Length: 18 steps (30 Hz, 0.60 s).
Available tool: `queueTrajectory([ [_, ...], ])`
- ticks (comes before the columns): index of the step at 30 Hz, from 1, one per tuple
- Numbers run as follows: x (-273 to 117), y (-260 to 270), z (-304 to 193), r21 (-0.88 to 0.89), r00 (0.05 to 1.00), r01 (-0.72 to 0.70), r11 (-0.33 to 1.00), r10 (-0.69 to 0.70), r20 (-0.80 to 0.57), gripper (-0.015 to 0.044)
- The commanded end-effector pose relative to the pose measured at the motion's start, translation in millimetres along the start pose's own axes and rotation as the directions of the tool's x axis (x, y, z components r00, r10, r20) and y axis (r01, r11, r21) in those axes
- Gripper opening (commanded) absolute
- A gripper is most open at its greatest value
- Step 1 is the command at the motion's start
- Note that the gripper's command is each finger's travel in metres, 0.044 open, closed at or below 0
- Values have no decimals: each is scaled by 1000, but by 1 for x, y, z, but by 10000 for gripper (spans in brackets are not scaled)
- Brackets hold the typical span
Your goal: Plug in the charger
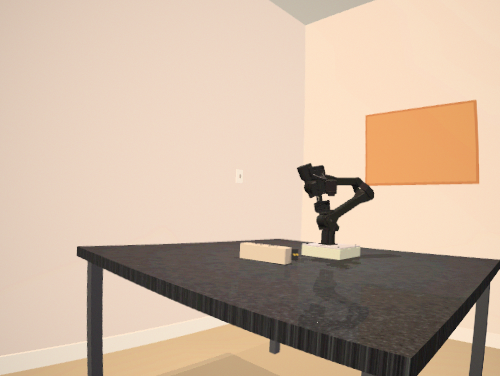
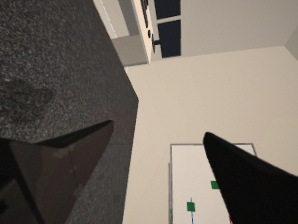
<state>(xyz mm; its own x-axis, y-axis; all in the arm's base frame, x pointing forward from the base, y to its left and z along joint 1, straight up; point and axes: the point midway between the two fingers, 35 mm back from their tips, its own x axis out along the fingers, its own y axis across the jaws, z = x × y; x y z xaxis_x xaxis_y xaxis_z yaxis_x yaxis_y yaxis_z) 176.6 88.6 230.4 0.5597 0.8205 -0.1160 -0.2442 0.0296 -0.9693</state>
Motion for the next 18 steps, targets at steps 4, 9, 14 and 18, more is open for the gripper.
queueTrajectory([
  [4,2,2,-7,49,999,-20,999,22,-28,440],
  [9,5,6,-21,145,994,-60,988,73,-80,440],
  [14,8,12,-35,240,983,-98,966,132,-129,440],
  [18,10,18,-45,312,969,-127,941,185,-164,440],
])
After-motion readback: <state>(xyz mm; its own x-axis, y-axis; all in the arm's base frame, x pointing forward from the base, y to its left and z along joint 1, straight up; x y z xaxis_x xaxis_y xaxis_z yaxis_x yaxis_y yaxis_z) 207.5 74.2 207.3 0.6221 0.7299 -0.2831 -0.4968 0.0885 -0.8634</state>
